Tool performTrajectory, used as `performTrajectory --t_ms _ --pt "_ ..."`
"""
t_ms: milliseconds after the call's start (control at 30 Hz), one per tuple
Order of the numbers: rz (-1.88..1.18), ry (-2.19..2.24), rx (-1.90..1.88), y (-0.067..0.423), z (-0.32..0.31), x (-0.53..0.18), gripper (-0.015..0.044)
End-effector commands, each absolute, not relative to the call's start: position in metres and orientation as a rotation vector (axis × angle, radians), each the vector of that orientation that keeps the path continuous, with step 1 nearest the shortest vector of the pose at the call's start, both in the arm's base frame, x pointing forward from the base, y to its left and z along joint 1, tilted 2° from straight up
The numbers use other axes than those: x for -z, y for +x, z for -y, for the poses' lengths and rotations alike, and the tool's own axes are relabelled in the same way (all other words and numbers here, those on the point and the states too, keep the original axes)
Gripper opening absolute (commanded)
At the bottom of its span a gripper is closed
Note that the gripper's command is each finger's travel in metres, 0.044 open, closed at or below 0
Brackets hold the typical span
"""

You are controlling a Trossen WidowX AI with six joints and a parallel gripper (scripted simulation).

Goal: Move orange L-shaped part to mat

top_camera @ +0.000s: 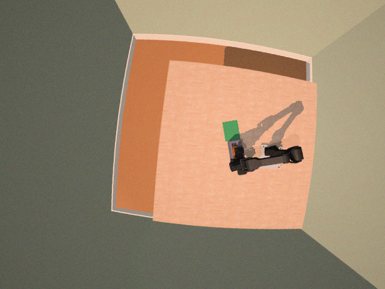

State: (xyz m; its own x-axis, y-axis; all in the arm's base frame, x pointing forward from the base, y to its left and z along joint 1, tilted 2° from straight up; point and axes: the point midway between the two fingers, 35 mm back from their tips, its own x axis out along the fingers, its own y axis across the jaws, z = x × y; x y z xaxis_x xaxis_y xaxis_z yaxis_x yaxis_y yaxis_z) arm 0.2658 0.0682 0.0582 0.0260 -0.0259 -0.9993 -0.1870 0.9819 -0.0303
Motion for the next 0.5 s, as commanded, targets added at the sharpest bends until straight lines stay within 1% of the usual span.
performTrajectory --t_ms 0,300,467 --pt "-1.545 -0.171 -0.124 0.265 -0.071 -0.061 0.018" --pt "-1.55 -0.175 -0.123 0.263 -0.079 -0.072 0.018" --pt "-1.55 -0.175 -0.123 0.267 -0.076 -0.113 0.018"
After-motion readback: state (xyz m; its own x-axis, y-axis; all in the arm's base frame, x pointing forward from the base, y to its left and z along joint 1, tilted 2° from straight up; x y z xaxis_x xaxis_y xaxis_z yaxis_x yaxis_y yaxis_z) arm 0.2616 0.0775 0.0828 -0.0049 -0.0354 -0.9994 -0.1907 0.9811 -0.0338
